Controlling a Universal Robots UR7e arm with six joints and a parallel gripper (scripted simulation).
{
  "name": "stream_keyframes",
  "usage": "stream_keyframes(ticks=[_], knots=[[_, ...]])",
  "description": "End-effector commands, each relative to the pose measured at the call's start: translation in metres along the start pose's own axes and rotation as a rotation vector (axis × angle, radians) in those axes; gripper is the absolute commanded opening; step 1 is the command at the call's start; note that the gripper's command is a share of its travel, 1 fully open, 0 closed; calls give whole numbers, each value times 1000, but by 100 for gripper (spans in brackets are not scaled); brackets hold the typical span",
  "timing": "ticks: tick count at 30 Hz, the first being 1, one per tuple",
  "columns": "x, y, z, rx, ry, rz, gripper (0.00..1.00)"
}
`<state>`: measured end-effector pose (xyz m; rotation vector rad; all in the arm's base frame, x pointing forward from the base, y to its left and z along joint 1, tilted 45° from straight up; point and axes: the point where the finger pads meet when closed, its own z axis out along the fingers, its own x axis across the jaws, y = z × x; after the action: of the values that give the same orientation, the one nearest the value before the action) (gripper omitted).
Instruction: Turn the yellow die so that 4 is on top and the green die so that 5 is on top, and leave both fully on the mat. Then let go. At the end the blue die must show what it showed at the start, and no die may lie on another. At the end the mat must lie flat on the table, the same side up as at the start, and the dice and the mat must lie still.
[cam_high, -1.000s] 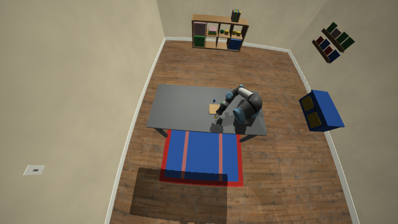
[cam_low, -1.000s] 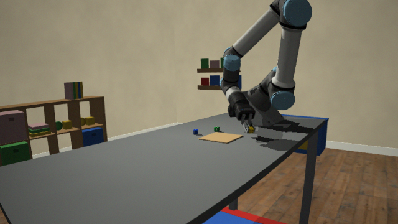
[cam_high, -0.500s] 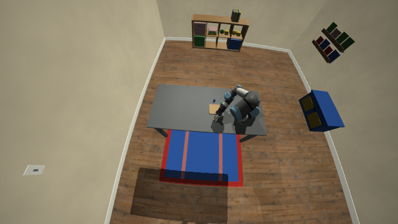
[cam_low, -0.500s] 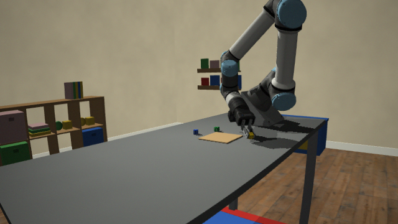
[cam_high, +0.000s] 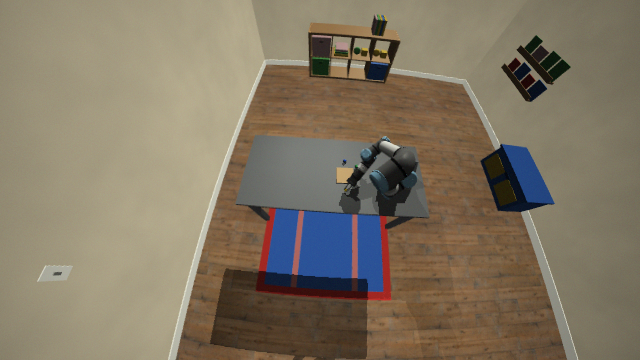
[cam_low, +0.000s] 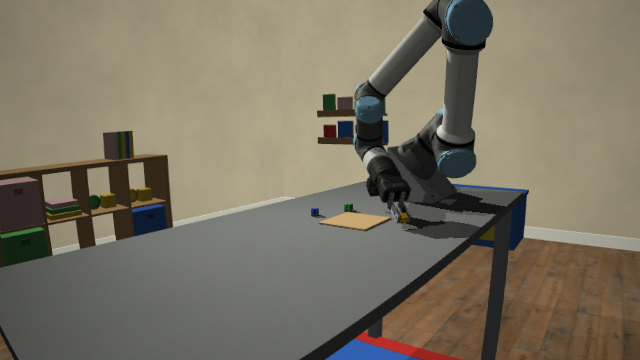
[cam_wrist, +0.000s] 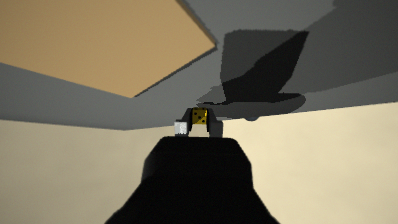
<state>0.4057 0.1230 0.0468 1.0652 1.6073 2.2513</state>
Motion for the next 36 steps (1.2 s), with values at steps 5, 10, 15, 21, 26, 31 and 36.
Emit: stream_keyframes(ticks=[5, 10, 15, 21, 26, 31, 36], knots=[[0, 0, 0, 0, 0, -1, 40], [0, 0, 0, 0, 0, -1, 40], [0, 0, 0, 0, 0, -1, 40], [0, 0, 0, 0, 0, -1, 40], [0, -2, 1, 0, 0, -1, 40], [0, -5, 3, 0, 0, -1, 40], [0, -7, 4, 0, 0, -1, 40]])
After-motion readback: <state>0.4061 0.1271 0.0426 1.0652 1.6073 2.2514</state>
